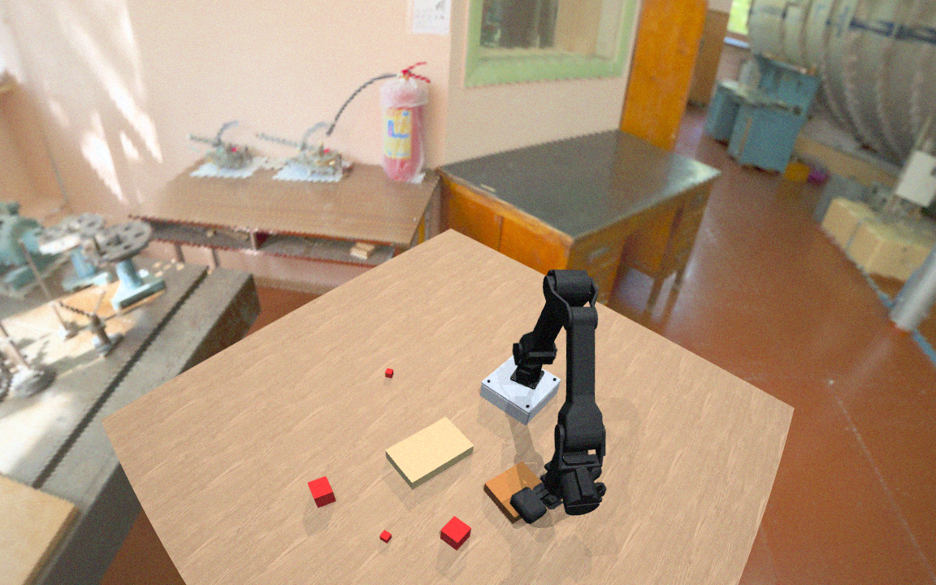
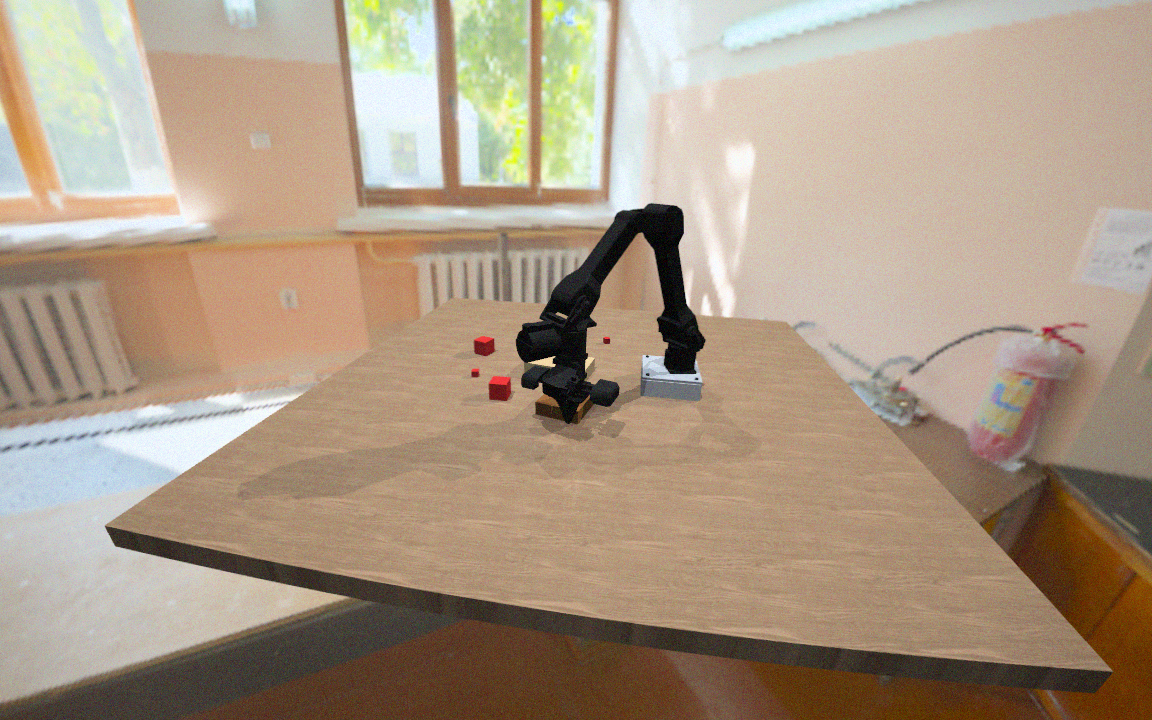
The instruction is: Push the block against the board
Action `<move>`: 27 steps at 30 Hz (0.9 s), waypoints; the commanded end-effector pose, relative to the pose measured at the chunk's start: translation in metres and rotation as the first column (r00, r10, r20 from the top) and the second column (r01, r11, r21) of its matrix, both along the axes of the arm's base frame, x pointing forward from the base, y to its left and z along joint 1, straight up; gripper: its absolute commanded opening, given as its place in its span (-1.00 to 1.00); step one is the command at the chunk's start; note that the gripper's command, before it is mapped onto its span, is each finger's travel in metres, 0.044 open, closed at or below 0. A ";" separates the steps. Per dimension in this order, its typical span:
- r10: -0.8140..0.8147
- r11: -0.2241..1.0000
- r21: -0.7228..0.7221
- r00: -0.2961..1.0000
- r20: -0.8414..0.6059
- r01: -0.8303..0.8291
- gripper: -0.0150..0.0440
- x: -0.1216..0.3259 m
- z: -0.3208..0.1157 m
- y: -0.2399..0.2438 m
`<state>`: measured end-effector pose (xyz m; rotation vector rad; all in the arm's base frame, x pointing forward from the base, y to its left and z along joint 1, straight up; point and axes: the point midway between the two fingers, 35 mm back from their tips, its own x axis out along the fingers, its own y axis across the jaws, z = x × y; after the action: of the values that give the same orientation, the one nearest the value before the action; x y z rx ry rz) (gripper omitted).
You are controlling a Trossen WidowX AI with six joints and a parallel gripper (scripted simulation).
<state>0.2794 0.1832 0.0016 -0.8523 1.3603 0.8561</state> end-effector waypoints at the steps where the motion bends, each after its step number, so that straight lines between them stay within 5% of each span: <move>1: 0.001 1.000 -0.001 1.000 -0.004 -0.001 -0.49 -0.002 -0.001 -0.005; 27: 0.001 1.000 -0.003 1.000 -0.004 -0.001 -0.49 -0.009 -0.001 -0.024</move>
<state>0.2726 0.1639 0.0021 -0.8524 1.3572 0.8574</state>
